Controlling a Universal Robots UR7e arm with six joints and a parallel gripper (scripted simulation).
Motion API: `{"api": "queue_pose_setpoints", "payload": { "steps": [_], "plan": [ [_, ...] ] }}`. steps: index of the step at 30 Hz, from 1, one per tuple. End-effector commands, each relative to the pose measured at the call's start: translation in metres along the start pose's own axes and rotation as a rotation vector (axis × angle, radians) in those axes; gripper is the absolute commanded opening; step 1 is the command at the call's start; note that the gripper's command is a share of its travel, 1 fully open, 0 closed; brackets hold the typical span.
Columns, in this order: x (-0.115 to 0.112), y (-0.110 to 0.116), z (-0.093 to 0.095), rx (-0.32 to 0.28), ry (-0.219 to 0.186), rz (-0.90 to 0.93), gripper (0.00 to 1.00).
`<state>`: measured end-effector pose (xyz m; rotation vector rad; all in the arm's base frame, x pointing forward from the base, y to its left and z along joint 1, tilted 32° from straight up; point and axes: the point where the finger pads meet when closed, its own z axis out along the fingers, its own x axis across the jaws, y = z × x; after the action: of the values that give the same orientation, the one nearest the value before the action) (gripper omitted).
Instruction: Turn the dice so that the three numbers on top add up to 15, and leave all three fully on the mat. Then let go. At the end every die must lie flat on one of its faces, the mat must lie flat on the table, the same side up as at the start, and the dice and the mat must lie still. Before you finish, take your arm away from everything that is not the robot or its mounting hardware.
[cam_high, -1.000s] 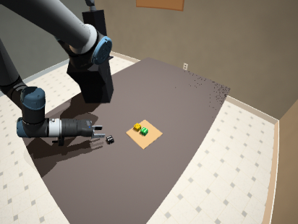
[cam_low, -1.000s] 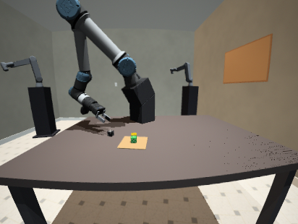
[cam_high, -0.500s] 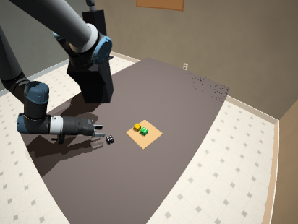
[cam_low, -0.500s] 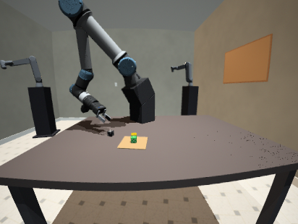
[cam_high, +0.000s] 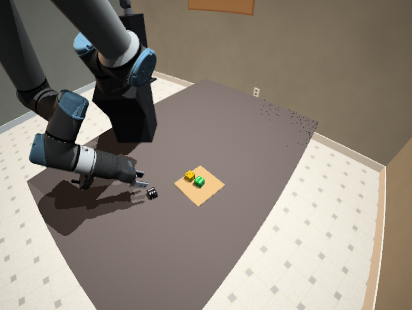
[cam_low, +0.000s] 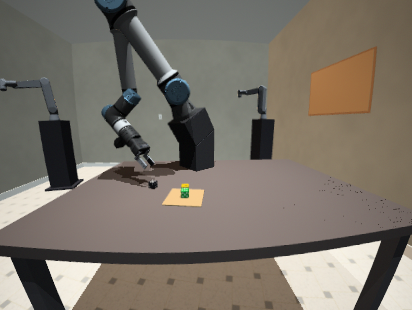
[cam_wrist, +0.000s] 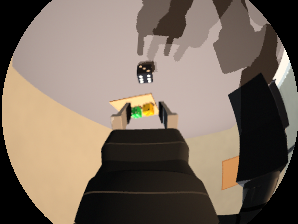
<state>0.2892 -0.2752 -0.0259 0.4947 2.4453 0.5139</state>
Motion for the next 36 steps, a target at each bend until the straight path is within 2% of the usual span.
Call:
{"api": "queue_pose_setpoints", "payload": {
  "steps": [1,2,4,19,21,29,36],
  "plan": [
    [0.0,0.006,0.002,0.13,0.001,0.003,0.87],
    [0.0,0.007,0.002,0.153,0.0,0.003,0.87],
    [0.0,0.007,0.002,0.153,0.0,0.003,0.87],
    [0.001,0.024,0.006,0.495,0.007,0.003,0.87],
    [0.001,0.024,0.006,0.495,0.007,0.003,0.87],
    [0.0,0.032,0.009,0.654,0.006,0.003,0.87],
    [0.001,0.036,0.011,0.751,0.007,0.004,0.87]
  ]
}}
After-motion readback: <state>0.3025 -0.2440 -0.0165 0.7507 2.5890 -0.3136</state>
